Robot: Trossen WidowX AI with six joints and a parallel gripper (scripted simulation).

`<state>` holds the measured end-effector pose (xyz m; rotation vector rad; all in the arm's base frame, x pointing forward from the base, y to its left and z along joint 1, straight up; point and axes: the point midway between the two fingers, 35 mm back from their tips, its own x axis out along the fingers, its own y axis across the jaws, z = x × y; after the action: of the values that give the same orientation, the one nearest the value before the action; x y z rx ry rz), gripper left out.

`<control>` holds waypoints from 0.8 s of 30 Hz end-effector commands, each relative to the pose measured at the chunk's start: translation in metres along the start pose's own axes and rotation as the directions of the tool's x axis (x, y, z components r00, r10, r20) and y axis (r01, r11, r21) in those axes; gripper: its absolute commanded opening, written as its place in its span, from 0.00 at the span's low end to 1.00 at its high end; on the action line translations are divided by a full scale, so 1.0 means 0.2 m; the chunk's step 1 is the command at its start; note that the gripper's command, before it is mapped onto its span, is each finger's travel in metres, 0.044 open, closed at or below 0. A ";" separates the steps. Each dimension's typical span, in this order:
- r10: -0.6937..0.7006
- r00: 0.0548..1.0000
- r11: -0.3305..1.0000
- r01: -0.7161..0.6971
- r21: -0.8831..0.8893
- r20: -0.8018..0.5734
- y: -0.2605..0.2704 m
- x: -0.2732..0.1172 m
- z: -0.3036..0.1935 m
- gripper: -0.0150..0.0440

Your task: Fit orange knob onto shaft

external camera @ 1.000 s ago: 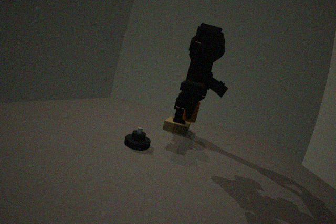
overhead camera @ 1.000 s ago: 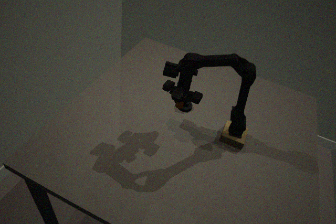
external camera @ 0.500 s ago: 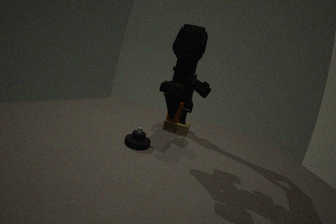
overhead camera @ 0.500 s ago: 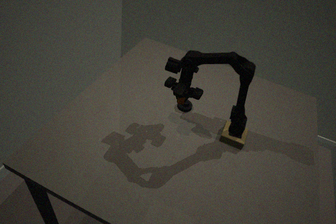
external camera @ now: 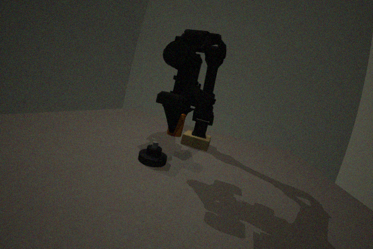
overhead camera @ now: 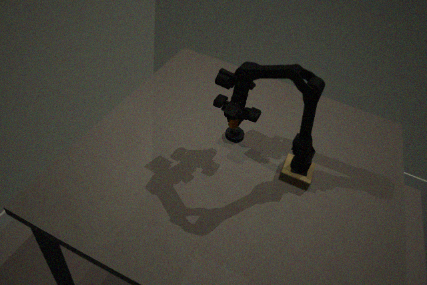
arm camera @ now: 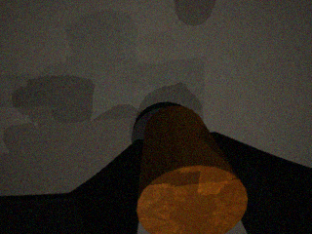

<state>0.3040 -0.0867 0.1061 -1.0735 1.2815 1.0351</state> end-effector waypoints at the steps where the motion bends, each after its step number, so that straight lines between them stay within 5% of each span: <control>1: -0.003 1.000 1.000 0.003 -0.002 0.004 0.00 0.01 -0.05 0.25; 16: -0.003 1.000 1.000 0.003 -0.008 0.000 0.02 0.07 -0.25 0.25; 24: -0.003 1.000 0.985 0.003 -0.170 0.000 0.02 0.07 -0.25 0.25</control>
<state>0.2888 -0.1352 0.0914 -1.1581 1.2402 1.1194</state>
